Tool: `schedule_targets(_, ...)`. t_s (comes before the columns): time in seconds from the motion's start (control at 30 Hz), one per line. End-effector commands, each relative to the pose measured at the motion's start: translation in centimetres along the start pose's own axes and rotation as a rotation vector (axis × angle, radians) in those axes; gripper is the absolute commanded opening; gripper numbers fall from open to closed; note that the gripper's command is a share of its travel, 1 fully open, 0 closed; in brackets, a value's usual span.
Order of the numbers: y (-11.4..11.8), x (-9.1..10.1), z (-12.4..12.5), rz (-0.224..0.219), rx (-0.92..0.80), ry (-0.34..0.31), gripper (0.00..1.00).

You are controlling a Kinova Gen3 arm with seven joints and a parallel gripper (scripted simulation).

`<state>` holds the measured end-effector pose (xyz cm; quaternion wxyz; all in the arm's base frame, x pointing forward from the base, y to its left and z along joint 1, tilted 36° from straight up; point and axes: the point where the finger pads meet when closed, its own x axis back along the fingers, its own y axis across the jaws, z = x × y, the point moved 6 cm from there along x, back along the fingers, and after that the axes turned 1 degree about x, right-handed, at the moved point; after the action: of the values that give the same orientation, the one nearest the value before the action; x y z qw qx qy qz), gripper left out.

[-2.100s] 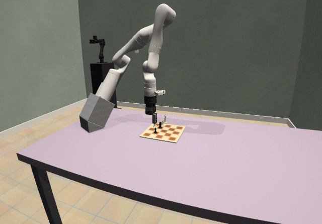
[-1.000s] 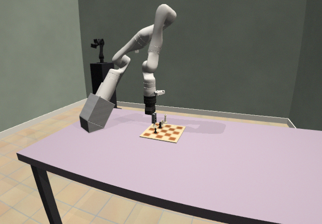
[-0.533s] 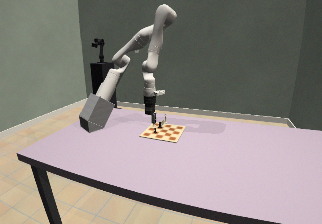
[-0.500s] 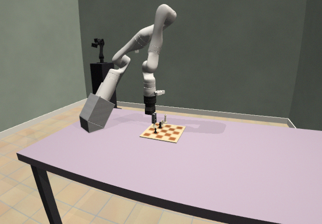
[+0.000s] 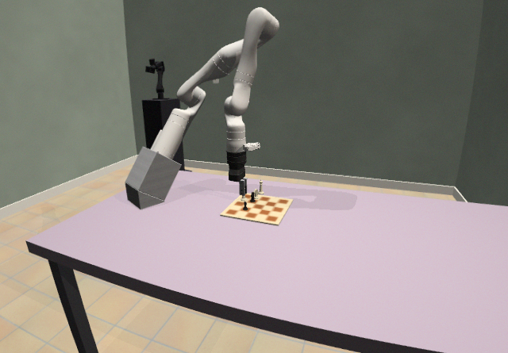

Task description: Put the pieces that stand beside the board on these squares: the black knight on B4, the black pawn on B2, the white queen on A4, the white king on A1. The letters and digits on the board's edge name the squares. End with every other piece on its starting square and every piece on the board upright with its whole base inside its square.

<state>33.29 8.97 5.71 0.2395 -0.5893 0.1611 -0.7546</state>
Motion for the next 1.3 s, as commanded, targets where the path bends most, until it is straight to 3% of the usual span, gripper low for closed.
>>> schedule_targets(0.0,-0.07,-0.1,-0.08,0.002,-0.001,0.001,0.0)
schedule_targets(1.23,-0.07,-0.11,-0.08,0.002,-0.001,0.001,0.0)
schedule_targets(1.27,-0.07,-0.11,-0.08,0.002,-0.001,0.001,0.16)
